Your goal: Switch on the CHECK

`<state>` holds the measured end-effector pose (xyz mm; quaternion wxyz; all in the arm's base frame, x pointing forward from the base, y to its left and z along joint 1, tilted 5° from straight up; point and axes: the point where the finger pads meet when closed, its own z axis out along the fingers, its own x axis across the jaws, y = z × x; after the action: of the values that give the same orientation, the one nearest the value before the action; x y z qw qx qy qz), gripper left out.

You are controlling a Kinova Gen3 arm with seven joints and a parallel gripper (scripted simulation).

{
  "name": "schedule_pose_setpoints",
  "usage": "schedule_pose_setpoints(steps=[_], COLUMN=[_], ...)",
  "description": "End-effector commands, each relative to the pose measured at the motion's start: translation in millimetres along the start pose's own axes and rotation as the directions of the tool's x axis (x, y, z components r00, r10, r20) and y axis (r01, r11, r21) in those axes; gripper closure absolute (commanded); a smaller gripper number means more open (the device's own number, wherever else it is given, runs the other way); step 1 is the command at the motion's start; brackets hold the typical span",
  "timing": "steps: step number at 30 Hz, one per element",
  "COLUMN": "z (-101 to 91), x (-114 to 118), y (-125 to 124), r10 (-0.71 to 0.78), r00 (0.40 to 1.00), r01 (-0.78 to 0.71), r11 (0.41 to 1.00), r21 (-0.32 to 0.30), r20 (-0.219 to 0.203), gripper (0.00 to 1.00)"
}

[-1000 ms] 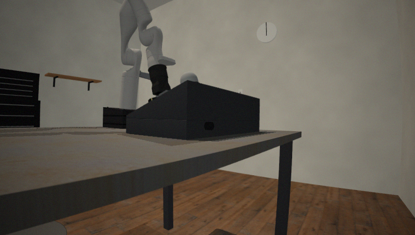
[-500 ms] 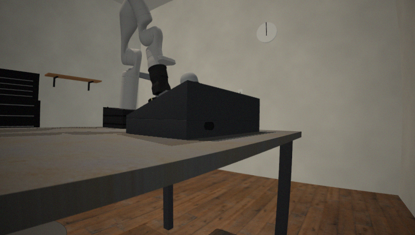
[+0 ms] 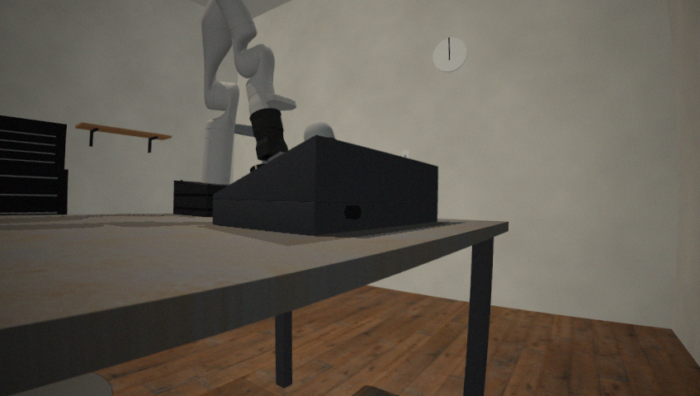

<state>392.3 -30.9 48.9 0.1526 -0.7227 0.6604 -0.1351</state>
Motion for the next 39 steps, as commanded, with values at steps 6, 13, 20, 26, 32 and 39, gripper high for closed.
schedule_pose_setpoints(steps=[6, 13, 20, 26, 32, 39], z=[-0.3, -0.2, -0.3, -0.3, -0.3, -0.3], x=[0, 0, 0, 0, 0, 0], y=[-1, -1, -4, -7, -12, -19], r10=[0.0, 0.0, 0.0, 0.0, 0.0, 0.0], r00=[1.0, 1.0, 1.0, 1.0, 1.0, 1.0], r01=[0.0, 0.0, 0.0, 0.0, 0.0, 0.0], r11=[1.0, 1.0, 1.0, 1.0, 1.0, 1.0], r21=[0.001, 0.001, 0.001, 0.001, 0.001, 0.001], r20=[-0.001, 0.0, 0.0, 0.0, 0.0, -0.001], gripper=[1.0, 1.0, 1.0, 1.0, 1.0, 1.0])
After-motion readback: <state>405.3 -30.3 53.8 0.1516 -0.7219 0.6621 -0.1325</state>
